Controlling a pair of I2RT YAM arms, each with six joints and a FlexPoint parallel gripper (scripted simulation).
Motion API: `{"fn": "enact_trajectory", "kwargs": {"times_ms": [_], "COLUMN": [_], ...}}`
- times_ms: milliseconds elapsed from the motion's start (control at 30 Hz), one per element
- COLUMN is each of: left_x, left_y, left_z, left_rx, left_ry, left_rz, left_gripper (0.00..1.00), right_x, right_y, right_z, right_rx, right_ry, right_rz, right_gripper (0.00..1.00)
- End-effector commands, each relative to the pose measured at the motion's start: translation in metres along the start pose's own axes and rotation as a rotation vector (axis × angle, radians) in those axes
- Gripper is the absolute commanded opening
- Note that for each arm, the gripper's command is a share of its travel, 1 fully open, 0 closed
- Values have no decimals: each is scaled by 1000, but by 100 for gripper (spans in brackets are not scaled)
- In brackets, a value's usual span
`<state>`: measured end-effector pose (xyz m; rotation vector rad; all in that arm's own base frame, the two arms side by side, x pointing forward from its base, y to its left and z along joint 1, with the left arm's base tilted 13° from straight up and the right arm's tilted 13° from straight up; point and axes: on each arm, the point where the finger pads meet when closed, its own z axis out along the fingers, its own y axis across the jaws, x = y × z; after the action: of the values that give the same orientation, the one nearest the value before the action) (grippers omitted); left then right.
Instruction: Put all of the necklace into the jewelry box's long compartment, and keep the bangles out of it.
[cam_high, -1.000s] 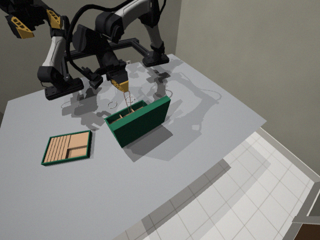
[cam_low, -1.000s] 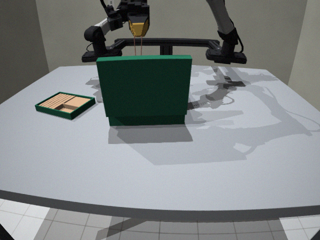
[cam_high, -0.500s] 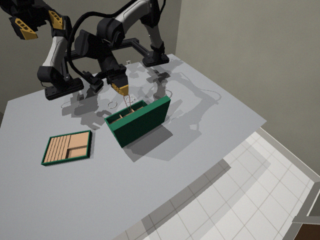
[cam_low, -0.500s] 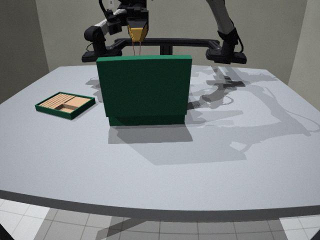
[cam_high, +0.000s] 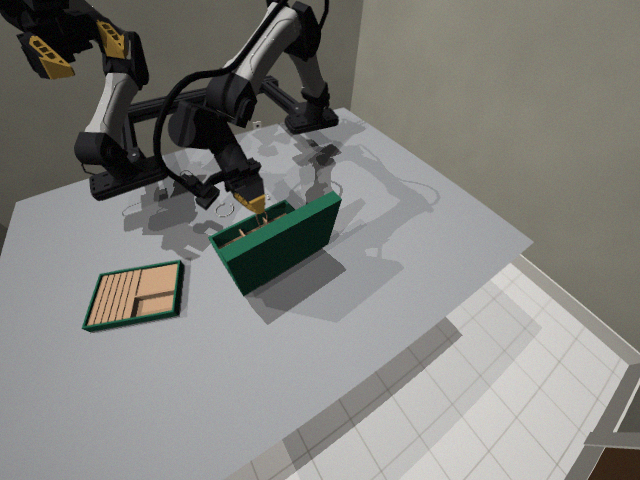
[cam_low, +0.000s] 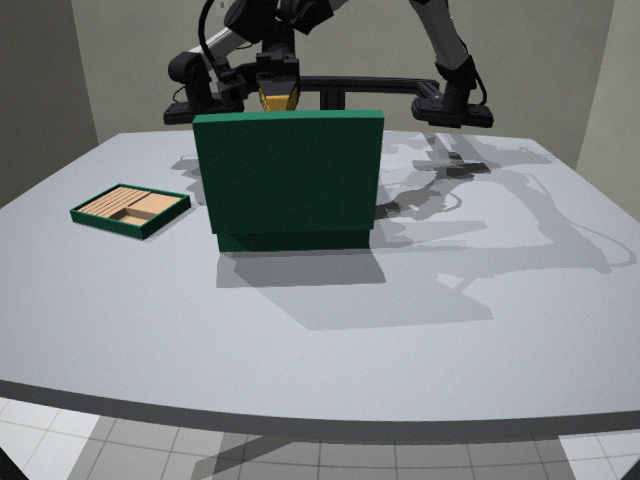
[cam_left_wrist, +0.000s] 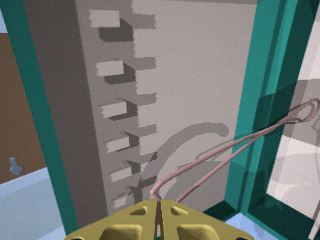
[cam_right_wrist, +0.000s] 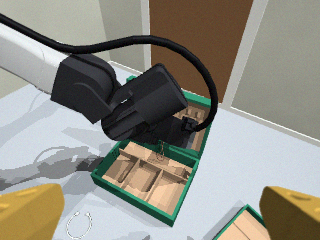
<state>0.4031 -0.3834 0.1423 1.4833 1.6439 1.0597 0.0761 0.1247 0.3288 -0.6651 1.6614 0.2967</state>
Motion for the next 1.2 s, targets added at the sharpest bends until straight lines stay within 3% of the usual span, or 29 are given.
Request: {"fn": "enact_trajectory", "kwargs": {"times_ms": [0,433,767,1167], "left_x": [-5,-1,19,64], "left_y": [-1,14,-5,-81], "left_z": [7,3,19,74], "left_rx": [-12,-27,-30,-8], "left_ry": [-18,-29,-31,-13], "left_rz": [-18,-45,-48,-10], "left_gripper": [0,0,0,0], "right_x": [-2,-2,-2,-2], "right_y": [0,0,0,0], "right_z": [0,0,0,0], "right_rx": [-2,-2,-2,-2], "right_ry": [-5,-6,-6,-6], "right_rz": [-4,-5,-5,-5], "right_gripper": [100,100,100,100]}}
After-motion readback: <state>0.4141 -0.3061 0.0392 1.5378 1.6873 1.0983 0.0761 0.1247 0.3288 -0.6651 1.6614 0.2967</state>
